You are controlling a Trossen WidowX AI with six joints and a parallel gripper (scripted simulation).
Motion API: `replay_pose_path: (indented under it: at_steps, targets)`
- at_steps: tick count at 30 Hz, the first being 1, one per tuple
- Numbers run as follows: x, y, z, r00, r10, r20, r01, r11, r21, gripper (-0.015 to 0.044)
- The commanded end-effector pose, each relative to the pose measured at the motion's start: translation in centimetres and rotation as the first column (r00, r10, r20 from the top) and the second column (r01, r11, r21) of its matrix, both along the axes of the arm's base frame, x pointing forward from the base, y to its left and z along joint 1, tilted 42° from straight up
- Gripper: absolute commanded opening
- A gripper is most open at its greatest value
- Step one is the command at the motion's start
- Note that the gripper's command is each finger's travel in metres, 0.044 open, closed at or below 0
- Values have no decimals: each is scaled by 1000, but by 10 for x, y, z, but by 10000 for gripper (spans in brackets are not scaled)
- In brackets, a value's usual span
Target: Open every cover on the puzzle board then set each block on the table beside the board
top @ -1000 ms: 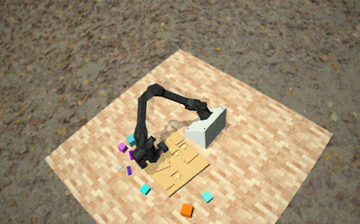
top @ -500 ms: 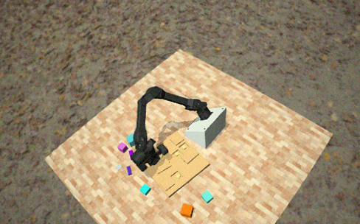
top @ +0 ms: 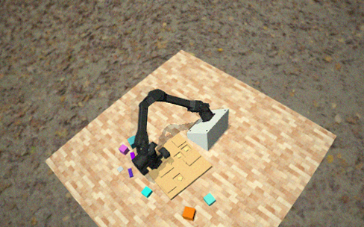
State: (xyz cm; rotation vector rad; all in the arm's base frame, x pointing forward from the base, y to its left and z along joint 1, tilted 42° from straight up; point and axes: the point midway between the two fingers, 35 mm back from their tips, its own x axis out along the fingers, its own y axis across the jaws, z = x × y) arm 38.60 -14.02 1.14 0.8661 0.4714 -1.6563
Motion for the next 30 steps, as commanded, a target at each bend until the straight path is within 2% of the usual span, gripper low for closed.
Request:
replay_pose_path:
  at_steps: [1,30]
  targets:
    - [3,5,5,1000,0,7,0,1000,-1,0]
    - [6,31,32,1000,0,7,0,1000,1,0]
